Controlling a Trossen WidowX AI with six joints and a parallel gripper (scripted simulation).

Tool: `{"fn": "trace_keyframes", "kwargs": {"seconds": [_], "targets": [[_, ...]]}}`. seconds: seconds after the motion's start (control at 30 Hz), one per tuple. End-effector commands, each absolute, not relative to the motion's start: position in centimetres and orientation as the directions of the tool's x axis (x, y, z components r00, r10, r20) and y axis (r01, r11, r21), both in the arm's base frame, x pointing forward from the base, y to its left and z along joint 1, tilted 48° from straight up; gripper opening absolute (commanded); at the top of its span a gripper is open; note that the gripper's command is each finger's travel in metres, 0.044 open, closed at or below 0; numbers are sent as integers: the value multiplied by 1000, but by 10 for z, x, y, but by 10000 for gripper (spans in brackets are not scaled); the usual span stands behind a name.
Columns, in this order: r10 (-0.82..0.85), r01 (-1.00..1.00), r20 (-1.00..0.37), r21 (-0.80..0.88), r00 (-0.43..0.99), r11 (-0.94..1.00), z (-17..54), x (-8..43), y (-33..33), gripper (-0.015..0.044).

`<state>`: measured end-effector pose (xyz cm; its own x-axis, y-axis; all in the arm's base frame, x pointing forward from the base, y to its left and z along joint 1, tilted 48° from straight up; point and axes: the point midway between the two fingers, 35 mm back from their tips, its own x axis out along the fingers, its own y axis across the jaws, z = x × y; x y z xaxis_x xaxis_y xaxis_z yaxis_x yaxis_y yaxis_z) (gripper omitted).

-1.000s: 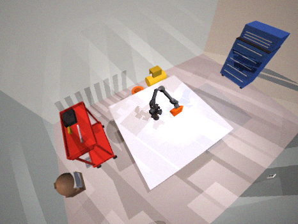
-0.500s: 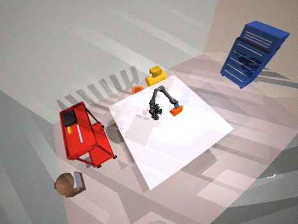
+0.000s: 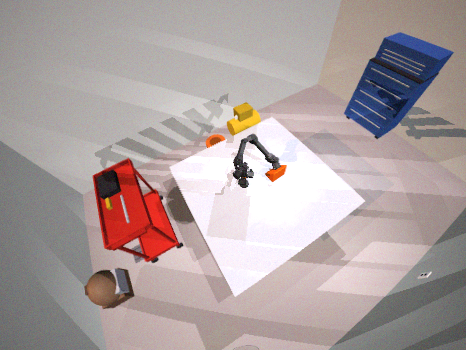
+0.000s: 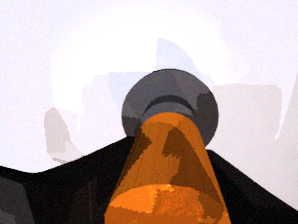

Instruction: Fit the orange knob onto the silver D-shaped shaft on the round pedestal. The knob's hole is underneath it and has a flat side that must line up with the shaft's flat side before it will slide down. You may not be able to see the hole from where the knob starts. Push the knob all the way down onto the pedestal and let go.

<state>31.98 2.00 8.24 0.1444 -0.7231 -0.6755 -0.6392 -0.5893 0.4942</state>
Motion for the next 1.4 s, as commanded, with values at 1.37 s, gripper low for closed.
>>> {"fn": "trace_keyframes", "kwargs": {"seconds": [1.37], "targets": [[-723,-465,-675,597,148,-653,85,320,22,0]]}}
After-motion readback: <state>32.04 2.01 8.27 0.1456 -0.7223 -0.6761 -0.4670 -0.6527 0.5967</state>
